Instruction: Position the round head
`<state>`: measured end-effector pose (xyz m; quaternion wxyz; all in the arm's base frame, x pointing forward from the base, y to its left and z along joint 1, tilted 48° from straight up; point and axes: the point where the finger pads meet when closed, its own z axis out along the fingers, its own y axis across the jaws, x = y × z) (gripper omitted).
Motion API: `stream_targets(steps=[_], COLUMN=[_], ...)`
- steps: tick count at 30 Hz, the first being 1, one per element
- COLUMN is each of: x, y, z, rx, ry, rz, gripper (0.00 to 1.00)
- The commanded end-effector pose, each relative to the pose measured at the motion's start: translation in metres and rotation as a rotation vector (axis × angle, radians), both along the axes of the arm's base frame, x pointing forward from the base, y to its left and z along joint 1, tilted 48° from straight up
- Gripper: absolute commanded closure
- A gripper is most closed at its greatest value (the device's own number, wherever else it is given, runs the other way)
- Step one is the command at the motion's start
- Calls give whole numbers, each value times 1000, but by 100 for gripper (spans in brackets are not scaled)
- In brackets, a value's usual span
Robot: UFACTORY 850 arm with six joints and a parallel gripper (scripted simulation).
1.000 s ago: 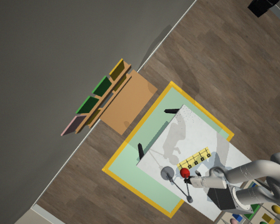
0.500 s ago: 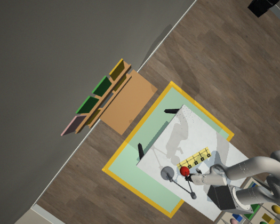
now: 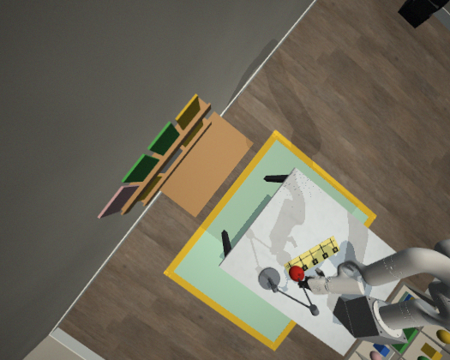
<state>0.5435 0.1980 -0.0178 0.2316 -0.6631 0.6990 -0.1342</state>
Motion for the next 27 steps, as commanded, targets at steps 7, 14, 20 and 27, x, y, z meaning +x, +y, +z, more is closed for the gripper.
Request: stream_targets(steps=[7, 14, 20, 27], x=[0, 0, 0, 0], y=[-2, -2, -2, -2], z=[0, 0, 0, 0], rx=[1, 0, 0, 0], ry=[-1, -1, -1, -1], rz=[1, 1, 1, 1], gripper=[100, 0, 0, 0])
